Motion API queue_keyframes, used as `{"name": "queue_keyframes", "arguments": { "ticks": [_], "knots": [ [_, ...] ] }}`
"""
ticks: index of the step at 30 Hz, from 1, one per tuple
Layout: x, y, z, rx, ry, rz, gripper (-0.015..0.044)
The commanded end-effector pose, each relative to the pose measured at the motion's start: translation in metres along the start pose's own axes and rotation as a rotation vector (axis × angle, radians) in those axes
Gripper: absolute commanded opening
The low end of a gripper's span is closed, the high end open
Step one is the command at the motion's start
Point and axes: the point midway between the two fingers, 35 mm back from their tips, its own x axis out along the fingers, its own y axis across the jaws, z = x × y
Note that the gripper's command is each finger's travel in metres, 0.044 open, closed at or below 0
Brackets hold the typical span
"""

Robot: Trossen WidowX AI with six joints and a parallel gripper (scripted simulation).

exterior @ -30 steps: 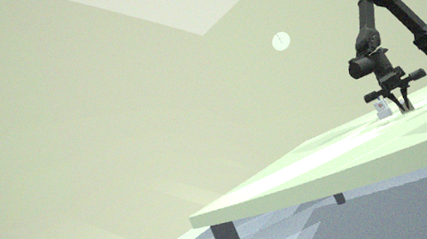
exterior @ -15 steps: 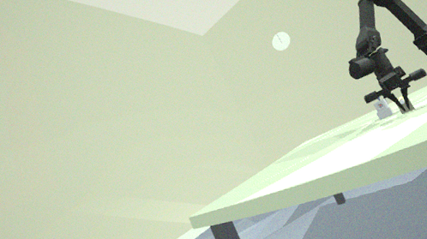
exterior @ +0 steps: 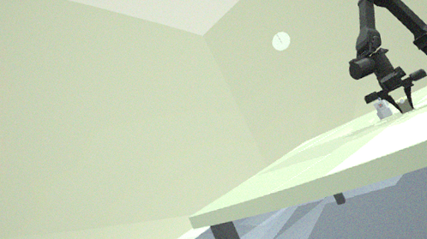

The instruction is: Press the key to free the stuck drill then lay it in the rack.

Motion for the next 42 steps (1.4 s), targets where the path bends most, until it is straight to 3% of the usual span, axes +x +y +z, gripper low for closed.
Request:
{"name": "queue_keyframes", "arguments": {
  "ticks": [1, 9, 28, 32, 42],
  "knots": [
    [0.000, 0.001, -0.001, -0.001, 0.003, 0.003, 0.0236],
    [0.000, 0.001, -0.001, -0.001, 0.003, 0.003, 0.0440],
    [-0.079, 0.000, 0.002, 0.005, 0.023, 0.006, 0.0440],
    [-0.074, -0.003, -0.003, 0.043, 0.028, 0.000, 0.0440],
    [-0.101, -0.096, -0.117, 0.428, 0.104, -0.246, 0.0440]
  ]
}}
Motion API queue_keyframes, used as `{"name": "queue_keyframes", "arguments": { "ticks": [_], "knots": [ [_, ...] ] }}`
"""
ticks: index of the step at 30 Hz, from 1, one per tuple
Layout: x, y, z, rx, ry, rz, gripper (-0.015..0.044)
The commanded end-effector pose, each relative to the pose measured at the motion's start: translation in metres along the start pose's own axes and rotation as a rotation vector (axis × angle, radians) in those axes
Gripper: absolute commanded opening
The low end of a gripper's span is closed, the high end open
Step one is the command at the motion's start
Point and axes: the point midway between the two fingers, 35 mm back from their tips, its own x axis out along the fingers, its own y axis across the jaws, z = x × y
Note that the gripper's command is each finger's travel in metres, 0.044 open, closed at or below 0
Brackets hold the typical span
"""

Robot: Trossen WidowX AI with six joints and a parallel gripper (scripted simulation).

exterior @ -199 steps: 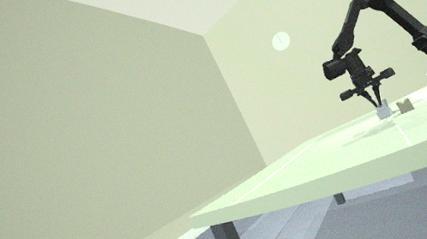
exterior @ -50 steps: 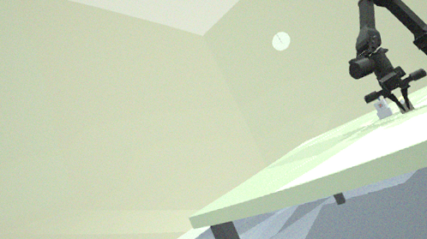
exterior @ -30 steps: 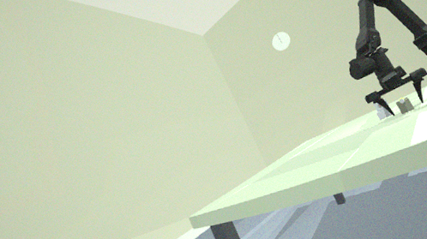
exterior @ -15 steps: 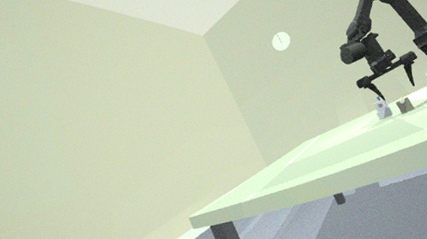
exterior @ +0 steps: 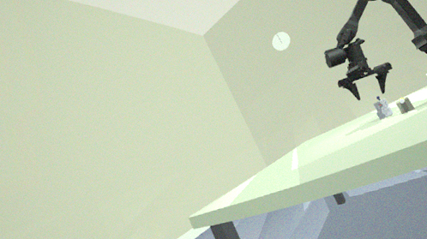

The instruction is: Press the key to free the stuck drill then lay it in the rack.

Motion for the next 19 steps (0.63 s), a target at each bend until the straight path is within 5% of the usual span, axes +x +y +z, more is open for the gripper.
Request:
{"name": "queue_keyframes", "arguments": {
  "ticks": [1, 8, 19],
  "knots": [
    [-0.002, -0.042, -0.040, 0.128, 0.039, -0.089, 0.0440],
    [-0.015, -0.104, -0.135, 0.387, 0.145, -0.246, 0.0440],
    [-0.058, -0.118, -0.307, 0.786, 0.393, -0.438, 0.0440]
  ]
}}
